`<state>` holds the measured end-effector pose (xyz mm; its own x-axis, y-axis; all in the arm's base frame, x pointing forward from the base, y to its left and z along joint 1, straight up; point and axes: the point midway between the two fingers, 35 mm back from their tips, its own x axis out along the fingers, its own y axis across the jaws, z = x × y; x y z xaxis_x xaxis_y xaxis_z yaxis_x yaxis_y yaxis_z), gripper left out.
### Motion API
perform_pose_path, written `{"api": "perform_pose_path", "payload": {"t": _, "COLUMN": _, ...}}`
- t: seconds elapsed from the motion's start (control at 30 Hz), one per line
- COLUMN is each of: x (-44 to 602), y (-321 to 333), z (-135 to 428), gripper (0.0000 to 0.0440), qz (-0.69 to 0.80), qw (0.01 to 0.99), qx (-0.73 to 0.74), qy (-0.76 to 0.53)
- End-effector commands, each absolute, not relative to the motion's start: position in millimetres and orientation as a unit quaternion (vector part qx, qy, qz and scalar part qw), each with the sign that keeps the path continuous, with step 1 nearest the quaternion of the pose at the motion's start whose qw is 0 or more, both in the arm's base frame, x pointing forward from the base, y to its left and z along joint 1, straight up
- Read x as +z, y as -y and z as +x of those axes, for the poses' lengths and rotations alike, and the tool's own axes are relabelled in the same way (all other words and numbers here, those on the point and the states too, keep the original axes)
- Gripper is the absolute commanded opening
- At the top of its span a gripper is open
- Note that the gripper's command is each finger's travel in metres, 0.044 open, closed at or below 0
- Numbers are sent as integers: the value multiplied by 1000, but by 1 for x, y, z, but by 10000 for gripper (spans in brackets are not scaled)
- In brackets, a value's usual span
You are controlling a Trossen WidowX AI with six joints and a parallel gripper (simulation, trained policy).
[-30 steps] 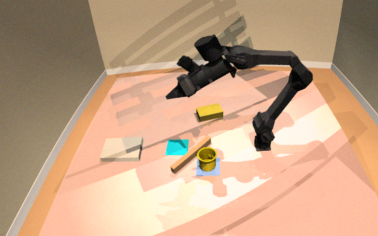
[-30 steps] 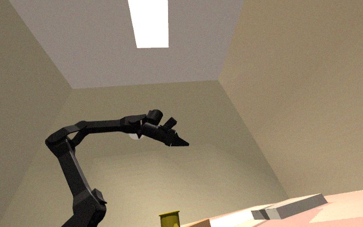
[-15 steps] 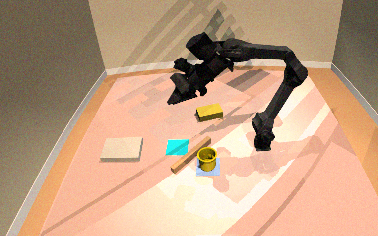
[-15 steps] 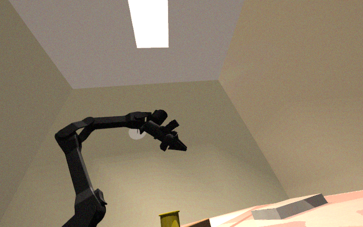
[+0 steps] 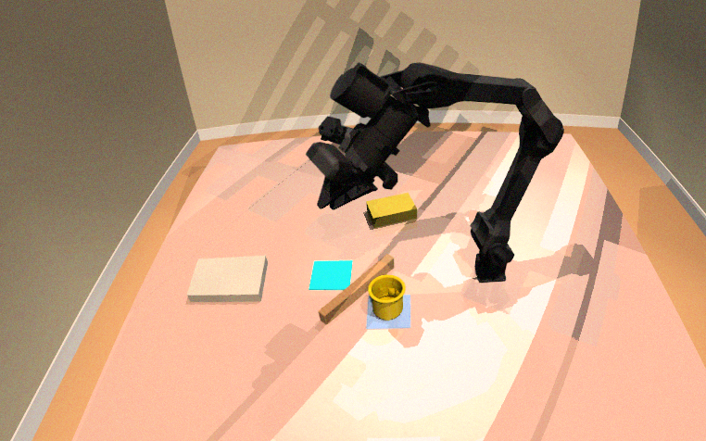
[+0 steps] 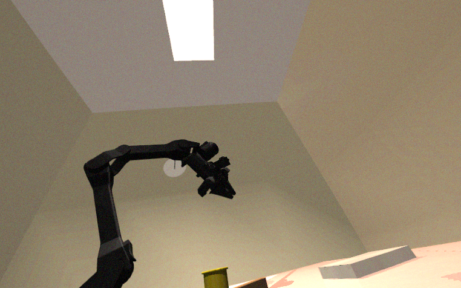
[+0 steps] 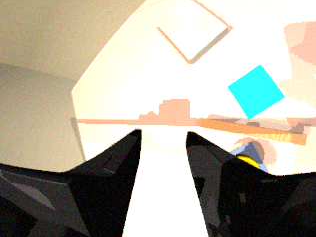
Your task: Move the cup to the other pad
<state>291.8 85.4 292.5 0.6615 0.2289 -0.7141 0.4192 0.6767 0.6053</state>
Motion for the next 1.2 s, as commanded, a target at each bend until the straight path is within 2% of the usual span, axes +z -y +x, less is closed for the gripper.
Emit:
{"api": "perform_pose_path", "payload": {"t": 0.0, "x": 290, "y": -91, "z": 289, "gripper": 146, "qz": 413, "qw": 800, "qx": -74, "qy": -428}}
{"api": "perform_pose_path", "payload": {"t": 1.17, "x": 234, "y": -99, "z": 256, "gripper": 148, "qz": 406, "qw": 659, "qx": -279, "qy": -568}}
